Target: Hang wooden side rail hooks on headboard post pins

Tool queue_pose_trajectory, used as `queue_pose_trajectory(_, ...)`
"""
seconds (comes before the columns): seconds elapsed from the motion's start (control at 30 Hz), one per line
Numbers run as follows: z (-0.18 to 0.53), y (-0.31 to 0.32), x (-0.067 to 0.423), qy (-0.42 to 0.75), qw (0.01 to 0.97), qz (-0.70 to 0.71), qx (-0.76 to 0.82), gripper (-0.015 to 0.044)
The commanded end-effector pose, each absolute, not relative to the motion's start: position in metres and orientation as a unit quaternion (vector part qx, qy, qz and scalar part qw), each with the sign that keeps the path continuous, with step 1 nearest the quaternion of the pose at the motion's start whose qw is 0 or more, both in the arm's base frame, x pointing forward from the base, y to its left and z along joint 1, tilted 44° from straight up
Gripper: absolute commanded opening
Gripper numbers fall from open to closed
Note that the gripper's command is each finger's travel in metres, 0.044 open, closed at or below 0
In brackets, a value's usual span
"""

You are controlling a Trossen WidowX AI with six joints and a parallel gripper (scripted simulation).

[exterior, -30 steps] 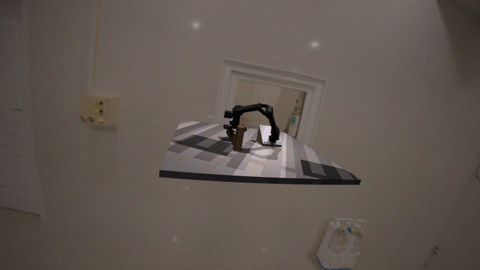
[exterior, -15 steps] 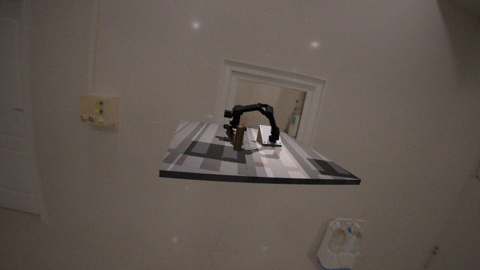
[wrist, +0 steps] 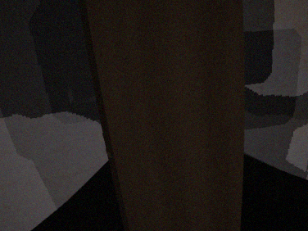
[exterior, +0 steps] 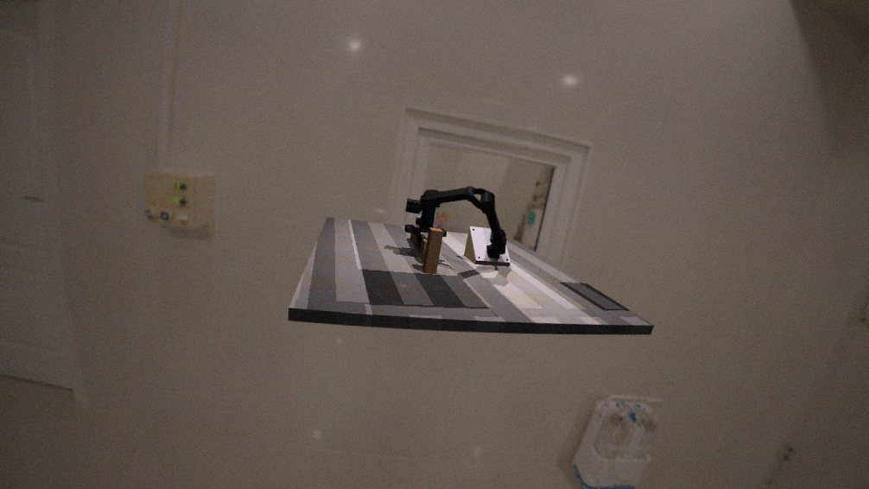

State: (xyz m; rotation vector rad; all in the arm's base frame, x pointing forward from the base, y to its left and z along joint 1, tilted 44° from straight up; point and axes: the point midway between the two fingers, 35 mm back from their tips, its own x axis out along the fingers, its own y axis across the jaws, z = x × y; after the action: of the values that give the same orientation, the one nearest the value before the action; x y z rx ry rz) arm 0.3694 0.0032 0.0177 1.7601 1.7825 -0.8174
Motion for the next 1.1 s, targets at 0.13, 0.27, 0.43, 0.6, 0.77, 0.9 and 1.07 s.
queue_pose_trajectory(0.13,0.0187,-0.0003,0.3687,0.652,0.253,-0.302,0.647,0.0)
queue_pose_trajectory(0.27,0.0187,0.0001,0.3685,0.652,0.253,-0.302,0.647,0.0)
queue_pose_trajectory(0.43,0.0187,0.0009,0.3686,0.652,0.253,-0.302,0.647,0.0)
queue_pose_trajectory(0.6,0.0186,0.0016,0.3691,0.652,0.253,-0.302,0.647,0.0)
queue_pose_trajectory(0.77,0.0186,0.0024,0.3697,0.652,0.253,-0.302,0.648,0.0)
queue_pose_trajectory(0.9,0.0187,0.0029,0.3701,0.652,0.253,-0.302,0.648,0.0)
queue_pose_trajectory(1.07,0.0194,0.003,0.3702,0.652,0.253,-0.302,0.648,0.0)
